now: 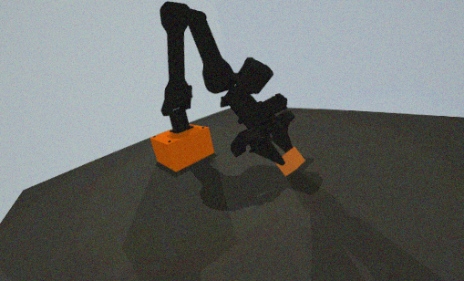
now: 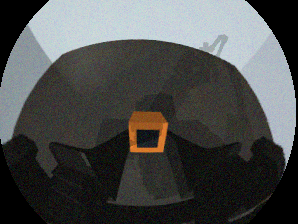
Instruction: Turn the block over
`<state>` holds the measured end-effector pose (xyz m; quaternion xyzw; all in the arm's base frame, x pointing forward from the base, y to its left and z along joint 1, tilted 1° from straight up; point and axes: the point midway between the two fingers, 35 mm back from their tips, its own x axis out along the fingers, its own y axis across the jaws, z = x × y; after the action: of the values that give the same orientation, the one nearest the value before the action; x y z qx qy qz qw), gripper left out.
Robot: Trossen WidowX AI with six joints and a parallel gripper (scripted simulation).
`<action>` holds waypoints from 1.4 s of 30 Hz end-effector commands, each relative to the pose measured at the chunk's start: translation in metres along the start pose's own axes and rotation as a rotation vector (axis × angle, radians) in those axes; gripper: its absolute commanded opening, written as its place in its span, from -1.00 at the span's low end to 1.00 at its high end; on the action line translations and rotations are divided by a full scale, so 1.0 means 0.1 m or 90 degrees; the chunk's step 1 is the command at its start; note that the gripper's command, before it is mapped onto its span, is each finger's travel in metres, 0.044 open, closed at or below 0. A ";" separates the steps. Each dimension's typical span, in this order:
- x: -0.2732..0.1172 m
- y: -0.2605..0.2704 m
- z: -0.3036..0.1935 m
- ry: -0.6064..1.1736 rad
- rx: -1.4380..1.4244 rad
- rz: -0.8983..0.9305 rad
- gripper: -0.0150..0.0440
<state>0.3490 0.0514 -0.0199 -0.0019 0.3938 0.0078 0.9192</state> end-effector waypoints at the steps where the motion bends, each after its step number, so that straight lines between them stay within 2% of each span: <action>1: 0.04 -0.01 -0.07 -0.019 -0.005 -0.004 -0.49; 23: -0.07 -0.04 -0.19 -0.197 -0.001 -0.005 -0.49; 42: -0.11 -0.04 -0.17 -0.215 -0.001 -0.005 -0.49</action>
<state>0.3290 0.0478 -0.0247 0.0006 0.2355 0.0072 0.9718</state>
